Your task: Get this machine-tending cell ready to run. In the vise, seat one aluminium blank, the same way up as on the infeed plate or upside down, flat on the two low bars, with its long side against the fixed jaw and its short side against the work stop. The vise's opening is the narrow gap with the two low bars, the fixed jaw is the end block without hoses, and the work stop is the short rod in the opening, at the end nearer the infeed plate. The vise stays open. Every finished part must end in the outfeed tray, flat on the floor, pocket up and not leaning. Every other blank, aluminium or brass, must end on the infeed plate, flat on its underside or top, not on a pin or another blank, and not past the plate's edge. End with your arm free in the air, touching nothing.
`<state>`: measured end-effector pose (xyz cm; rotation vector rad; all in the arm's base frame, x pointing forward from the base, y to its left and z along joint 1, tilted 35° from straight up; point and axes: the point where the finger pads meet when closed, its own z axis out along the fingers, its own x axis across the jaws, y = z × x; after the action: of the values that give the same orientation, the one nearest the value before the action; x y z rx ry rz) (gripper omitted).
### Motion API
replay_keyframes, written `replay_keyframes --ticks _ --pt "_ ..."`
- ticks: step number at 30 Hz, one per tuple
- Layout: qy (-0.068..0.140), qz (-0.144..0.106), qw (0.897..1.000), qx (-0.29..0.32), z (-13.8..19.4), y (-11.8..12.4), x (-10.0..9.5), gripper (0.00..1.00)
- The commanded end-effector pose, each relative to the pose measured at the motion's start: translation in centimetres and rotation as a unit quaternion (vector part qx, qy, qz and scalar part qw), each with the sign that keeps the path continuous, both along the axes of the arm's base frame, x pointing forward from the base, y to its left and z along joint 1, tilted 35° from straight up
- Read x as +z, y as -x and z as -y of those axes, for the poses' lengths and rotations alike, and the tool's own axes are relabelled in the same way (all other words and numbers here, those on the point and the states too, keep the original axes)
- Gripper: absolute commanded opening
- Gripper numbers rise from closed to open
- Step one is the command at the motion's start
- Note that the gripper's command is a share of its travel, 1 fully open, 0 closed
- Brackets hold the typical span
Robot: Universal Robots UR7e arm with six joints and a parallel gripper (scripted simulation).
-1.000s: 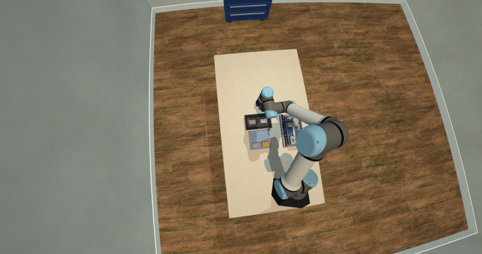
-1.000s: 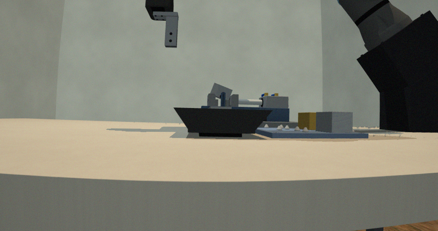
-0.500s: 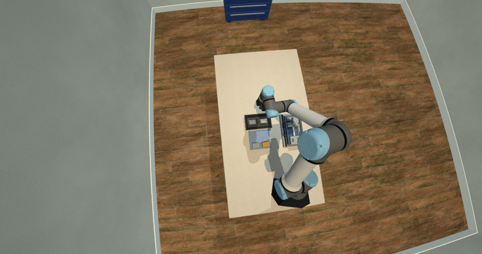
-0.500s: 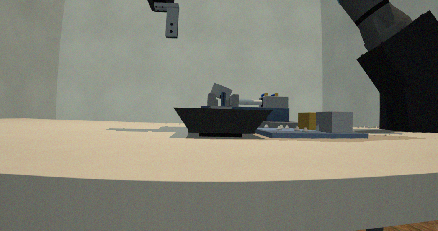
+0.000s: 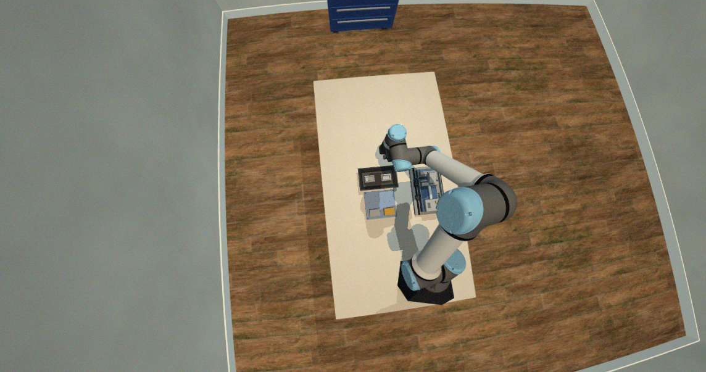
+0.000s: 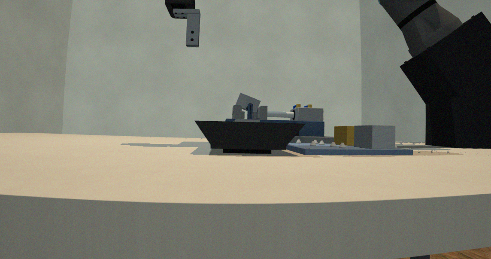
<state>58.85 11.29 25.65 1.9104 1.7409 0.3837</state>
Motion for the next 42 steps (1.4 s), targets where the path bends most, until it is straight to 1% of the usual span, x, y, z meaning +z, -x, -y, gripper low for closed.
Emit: replay_keyframes --ticks 1,6,8,12,16,23,25,28,32,42 --pt "-0.002 -0.007 1.000 0.000 4.9 0.4 0.2 0.00" --pt "-0.004 -0.010 1.000 0.000 9.7 1.1 0.5 0.00" --pt "-0.004 -0.010 1.000 0.000 9.7 1.1 0.5 0.00" --pt "-0.005 -0.011 1.000 0.000 14.6 2.2 0.8 0.00" --pt "-0.006 -0.009 1.000 0.001 17.7 3.2 1.0 0.00" --pt "-0.003 -0.002 1.000 0.001 23.7 5.6 1.4 0.00" --pt "-0.003 -0.002 1.000 0.001 23.7 5.6 1.4 0.00" --pt "-0.002 0.001 1.000 0.001 25.4 6.5 1.6 0.00" --pt "0.000 0.004 1.000 0.001 26.8 7.2 1.7 0.00" --pt "0.001 0.005 1.000 0.001 27.2 7.5 1.8 0.00"
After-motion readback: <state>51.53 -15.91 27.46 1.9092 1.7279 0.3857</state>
